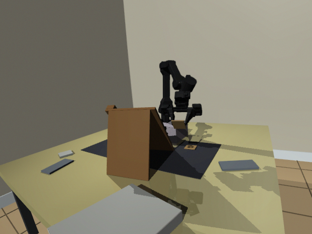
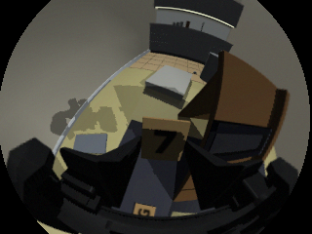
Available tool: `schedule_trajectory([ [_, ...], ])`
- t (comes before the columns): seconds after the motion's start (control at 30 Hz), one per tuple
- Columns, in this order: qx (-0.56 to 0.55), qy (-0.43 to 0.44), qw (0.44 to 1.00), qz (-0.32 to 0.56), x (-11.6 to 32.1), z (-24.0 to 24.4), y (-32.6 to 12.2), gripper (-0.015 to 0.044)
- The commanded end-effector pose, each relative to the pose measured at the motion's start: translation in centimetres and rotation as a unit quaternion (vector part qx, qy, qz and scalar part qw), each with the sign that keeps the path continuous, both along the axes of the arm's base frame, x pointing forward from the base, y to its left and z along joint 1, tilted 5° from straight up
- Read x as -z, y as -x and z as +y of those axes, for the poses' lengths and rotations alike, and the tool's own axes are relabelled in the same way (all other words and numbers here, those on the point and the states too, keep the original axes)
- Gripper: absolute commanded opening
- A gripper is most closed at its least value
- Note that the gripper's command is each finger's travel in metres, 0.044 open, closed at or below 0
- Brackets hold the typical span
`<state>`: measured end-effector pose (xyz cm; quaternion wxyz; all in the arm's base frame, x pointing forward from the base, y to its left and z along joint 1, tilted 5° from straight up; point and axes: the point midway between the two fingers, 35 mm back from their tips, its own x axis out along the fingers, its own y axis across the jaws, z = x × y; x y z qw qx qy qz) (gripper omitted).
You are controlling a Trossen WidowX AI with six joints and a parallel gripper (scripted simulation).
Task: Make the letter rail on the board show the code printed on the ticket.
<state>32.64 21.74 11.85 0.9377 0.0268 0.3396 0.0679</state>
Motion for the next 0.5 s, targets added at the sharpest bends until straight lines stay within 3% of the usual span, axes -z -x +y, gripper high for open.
schedule_trajectory([
  [0.0,-0.001,-0.003,1.000,-0.004,-0.36,-0.20,-0.05,0.0000],
  [0.47,-0.001,-0.003,1.000,-0.004,-0.26,-0.89,-0.13,0.0000],
])
